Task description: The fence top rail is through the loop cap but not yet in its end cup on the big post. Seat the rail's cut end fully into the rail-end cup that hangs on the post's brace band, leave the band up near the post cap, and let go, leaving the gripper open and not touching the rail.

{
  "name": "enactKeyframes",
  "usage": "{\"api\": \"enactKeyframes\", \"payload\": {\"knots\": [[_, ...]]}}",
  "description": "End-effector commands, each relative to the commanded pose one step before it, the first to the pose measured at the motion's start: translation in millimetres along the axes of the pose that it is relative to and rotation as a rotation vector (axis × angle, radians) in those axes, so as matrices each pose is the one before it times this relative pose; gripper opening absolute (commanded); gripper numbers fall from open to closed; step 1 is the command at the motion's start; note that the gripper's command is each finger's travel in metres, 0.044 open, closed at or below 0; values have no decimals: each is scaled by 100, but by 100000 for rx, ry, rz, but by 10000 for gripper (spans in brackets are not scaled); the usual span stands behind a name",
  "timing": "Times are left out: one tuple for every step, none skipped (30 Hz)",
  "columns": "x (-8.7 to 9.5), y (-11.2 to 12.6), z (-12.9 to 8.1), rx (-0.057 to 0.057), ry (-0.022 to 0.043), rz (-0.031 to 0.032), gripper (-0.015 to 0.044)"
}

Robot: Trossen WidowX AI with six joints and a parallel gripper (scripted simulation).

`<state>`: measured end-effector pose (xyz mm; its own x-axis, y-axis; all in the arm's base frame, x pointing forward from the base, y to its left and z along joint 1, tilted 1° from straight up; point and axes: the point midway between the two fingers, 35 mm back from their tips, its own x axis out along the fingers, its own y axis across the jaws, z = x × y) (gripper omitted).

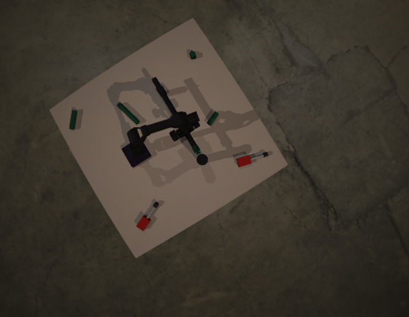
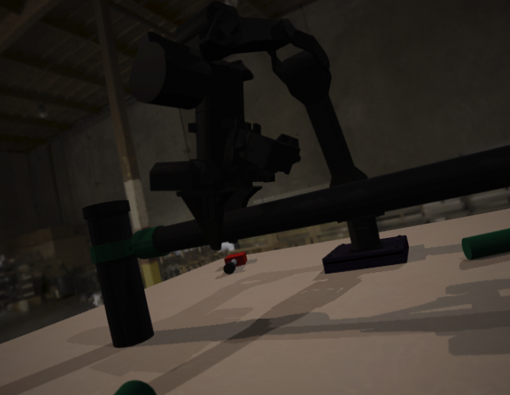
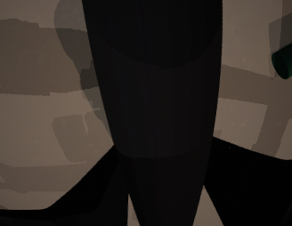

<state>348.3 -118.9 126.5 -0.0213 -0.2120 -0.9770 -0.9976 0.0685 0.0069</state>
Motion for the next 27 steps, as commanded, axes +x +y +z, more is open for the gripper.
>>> {"api": "enactKeyframes", "payload": {"knots": [[-36,-2,25,23,39,-93,131],[0,0,0,0,0,0,157],[0,0,0,0,0,0,184],[0,0,0,0,0,0,210],[0,0,0,0,0,0,236],[-78,-7,49,0,-8,0,263],[-144,-12,91,-1,-15,1,289],[-215,-16,135,-1,-21,2,315],[-291,-18,184,-2,-28,3,341],[-333,-16,210,-2,-31,4,368],[-377,-12,239,-3,-33,5,394],[-416,-6,264,-3,-35,7,420],[-439,3,279,-3,-35,8,440],[-447,12,285,-3,-33,10,440],[-449,22,286,-4,-31,11,440],[-450,31,287,-4,-29,12,440],[-448,41,285,-4,-26,13,440],[-354,39,225,-3,-19,11,440],[-215,26,136,-2,-11,7,440],[-72,9,46,-1,-3,2,440],[0,0,0,0,0,0,440],[0,0,0,0,0,0,440],[0,0,0,0,0,0,440],[272,-120,-219,-981,157,-436,440],[-354,7,6,-290,41,-78,440],[-455,16,9,-373,53,-100,440],[-593,32,13,-488,70,-130,440]]}}
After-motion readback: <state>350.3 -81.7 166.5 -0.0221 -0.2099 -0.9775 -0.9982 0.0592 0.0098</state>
